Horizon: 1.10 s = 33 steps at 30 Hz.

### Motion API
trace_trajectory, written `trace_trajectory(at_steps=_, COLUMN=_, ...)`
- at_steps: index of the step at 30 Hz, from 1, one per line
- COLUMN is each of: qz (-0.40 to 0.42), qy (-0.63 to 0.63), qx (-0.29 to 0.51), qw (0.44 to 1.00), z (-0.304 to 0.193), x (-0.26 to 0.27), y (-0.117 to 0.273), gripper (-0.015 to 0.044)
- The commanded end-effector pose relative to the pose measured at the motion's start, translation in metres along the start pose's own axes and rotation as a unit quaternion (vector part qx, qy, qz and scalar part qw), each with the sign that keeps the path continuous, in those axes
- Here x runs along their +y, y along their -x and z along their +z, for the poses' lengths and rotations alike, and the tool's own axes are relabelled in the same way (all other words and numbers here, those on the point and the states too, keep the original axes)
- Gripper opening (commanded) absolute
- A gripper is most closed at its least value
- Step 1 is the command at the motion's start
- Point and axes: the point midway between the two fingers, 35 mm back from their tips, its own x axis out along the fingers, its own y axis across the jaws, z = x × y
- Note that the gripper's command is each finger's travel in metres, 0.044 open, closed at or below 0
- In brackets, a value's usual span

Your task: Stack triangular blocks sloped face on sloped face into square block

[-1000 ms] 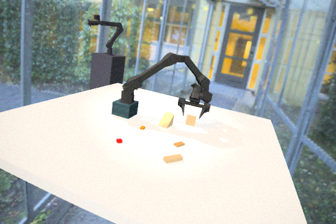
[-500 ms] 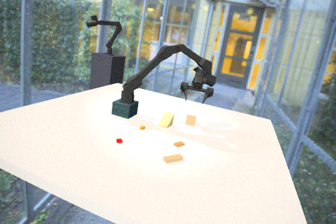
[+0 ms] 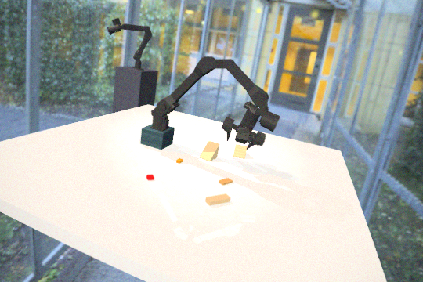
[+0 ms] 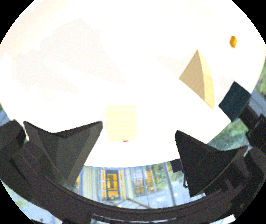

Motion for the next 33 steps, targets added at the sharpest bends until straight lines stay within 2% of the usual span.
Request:
trace_trajectory(at_steps=1, qz=0.104, qy=0.054, qx=0.182, qw=0.976, z=0.014, x=0.007, y=0.022, gripper=0.0440)
trace_trajectory(at_steps=12, qz=0.104, qy=0.054, qx=0.182, qw=0.976, z=0.013, x=0.007, y=0.020, gripper=0.0440)
trace_trajectory(at_steps=22, qz=0.104, qy=0.054, qx=0.185, qw=0.976, z=-0.023, x=0.024, y=-0.068, gripper=0.0440)
trace_trajectory(at_steps=33, qz=0.104, qy=0.054, qx=0.185, qw=0.976, z=-0.024, x=0.025, y=-0.069, gripper=0.0440)
